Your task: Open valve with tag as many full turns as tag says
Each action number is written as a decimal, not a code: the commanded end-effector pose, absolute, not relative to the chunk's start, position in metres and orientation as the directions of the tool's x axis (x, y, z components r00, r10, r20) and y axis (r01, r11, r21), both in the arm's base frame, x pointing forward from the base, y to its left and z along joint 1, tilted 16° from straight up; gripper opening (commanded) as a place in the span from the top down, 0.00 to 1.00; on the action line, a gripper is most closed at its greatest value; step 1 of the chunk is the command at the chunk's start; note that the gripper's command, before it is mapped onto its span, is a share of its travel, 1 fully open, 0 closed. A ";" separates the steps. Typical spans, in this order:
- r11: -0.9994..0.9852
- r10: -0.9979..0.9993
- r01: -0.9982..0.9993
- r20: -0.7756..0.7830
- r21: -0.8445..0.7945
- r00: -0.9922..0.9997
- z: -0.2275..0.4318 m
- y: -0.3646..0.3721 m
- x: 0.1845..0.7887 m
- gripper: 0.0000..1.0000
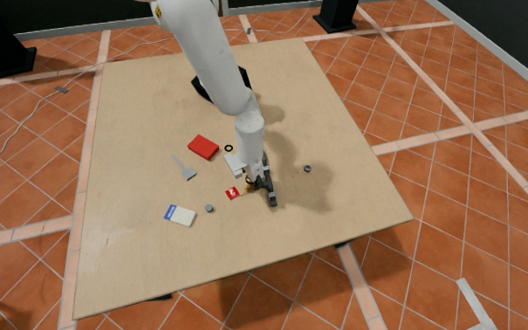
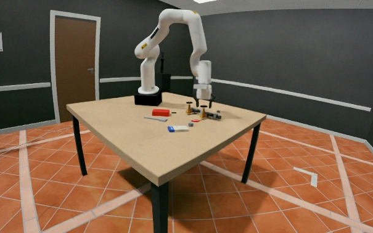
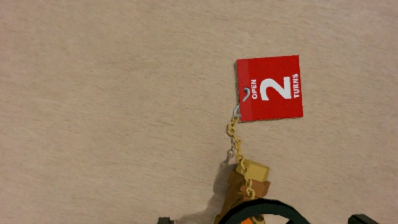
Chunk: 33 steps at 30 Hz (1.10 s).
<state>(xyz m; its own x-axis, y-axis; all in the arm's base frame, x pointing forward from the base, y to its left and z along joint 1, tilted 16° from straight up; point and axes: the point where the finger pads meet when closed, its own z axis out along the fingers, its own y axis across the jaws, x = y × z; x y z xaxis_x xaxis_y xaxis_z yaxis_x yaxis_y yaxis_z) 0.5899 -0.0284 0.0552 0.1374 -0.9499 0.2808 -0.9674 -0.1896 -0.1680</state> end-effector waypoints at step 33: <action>0.669 -0.700 -0.667 0.022 -0.327 -0.714 0.056 -0.028 0.591 0.00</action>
<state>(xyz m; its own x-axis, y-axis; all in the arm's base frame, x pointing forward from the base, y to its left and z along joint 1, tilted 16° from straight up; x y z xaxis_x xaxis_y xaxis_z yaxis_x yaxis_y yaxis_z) 0.5900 -0.0285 0.0553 -0.6704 -0.7403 0.0492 -0.7228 0.6366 -0.2689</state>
